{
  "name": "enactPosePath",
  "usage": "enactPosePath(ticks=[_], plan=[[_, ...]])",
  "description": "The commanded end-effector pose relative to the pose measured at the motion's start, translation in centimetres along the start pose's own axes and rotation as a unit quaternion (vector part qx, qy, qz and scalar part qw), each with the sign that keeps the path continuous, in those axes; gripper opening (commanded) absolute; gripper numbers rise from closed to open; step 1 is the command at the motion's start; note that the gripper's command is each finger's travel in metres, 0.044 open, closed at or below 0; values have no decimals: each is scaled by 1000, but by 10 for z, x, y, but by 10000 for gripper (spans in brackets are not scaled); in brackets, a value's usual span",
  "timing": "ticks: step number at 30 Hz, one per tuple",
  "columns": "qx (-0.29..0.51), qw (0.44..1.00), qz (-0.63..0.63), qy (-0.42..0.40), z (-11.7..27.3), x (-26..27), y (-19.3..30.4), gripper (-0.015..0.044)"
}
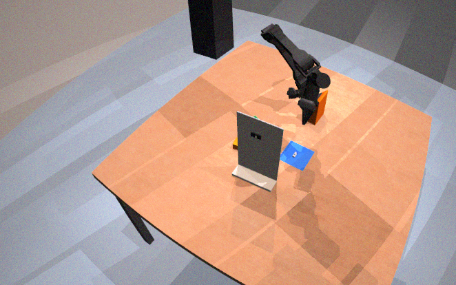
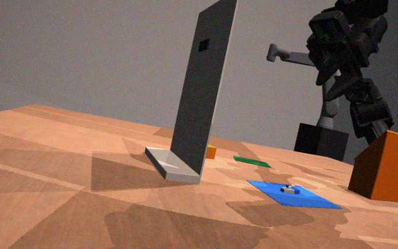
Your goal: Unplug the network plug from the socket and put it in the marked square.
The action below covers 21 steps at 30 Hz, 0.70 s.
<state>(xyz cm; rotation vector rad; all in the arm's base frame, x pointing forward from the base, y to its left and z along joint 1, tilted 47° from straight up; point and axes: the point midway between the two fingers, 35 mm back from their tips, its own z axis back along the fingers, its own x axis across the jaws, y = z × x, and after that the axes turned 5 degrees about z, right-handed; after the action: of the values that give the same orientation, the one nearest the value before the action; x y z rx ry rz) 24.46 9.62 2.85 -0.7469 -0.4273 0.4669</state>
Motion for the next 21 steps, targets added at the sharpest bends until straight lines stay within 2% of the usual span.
enactPosePath(ticks=[1,15,21], plan=[[2,1000,-4,-2,12,10,-1,156],[-2,1000,-6,-4,46,26,-6,156],[-2,1000,-6,-4,46,26,-6,314]])
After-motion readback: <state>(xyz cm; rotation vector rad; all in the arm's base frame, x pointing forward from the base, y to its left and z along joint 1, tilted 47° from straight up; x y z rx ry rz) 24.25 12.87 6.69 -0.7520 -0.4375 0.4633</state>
